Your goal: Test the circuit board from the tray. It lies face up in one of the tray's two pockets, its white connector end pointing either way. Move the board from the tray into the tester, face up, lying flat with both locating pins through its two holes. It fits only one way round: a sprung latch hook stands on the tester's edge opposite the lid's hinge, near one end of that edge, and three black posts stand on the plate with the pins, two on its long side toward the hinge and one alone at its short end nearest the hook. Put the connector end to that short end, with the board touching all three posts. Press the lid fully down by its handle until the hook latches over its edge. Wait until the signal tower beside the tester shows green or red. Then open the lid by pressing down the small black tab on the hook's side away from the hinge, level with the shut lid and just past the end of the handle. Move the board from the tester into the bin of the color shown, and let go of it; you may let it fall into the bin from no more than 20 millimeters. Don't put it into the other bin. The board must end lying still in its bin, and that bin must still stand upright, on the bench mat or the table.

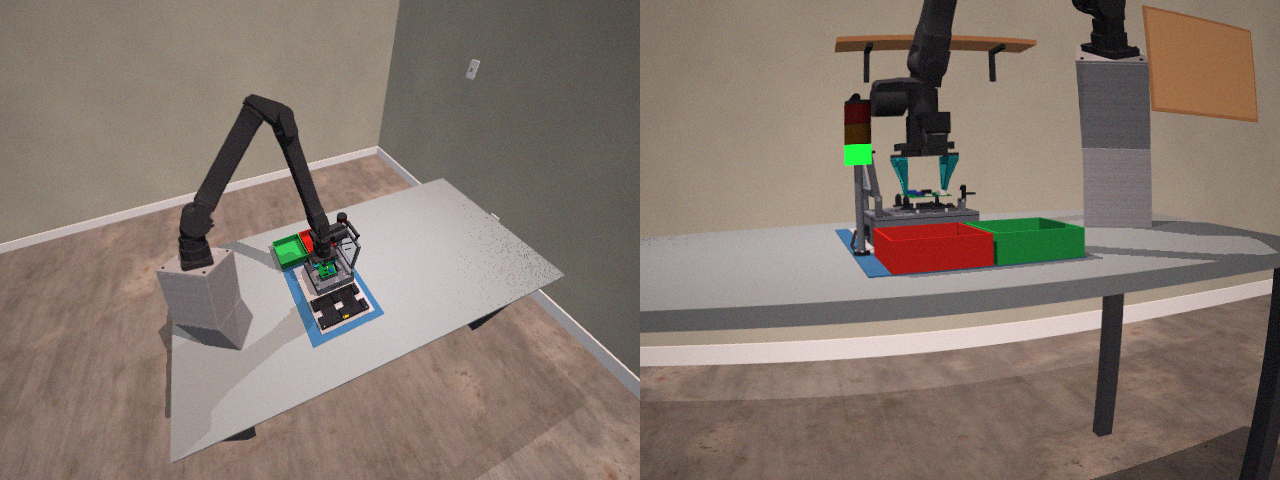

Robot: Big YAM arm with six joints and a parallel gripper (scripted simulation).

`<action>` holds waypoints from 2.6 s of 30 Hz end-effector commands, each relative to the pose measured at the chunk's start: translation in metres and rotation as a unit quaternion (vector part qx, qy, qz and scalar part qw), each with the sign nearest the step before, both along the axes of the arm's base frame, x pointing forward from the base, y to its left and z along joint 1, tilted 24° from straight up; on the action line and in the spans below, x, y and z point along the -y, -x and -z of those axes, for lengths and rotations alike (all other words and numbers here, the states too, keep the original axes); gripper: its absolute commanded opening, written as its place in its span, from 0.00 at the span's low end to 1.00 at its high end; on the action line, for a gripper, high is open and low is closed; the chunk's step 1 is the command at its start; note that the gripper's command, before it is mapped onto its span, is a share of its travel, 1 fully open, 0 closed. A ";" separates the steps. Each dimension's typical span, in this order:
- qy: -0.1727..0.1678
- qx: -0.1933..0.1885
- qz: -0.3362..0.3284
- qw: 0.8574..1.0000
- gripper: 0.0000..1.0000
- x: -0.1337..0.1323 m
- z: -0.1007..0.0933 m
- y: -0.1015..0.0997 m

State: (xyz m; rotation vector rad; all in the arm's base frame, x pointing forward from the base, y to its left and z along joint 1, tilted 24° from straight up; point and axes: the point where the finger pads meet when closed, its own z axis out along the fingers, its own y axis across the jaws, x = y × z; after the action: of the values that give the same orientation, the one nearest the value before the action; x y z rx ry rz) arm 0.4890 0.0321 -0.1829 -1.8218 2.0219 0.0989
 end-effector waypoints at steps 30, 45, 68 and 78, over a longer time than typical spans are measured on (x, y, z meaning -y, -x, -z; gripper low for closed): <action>-0.001 0.010 0.004 1.000 0.72 0.027 -0.064 0.010; 0.000 0.014 0.002 1.000 0.72 0.035 -0.091 0.013; -0.001 0.010 -0.001 1.000 0.72 0.025 -0.089 0.017; 0.000 0.018 -0.001 1.000 0.72 0.003 -0.089 0.020</action>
State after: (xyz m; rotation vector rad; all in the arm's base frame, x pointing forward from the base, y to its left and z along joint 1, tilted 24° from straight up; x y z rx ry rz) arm 0.4609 0.0172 -0.1094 -1.8274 2.0227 0.1067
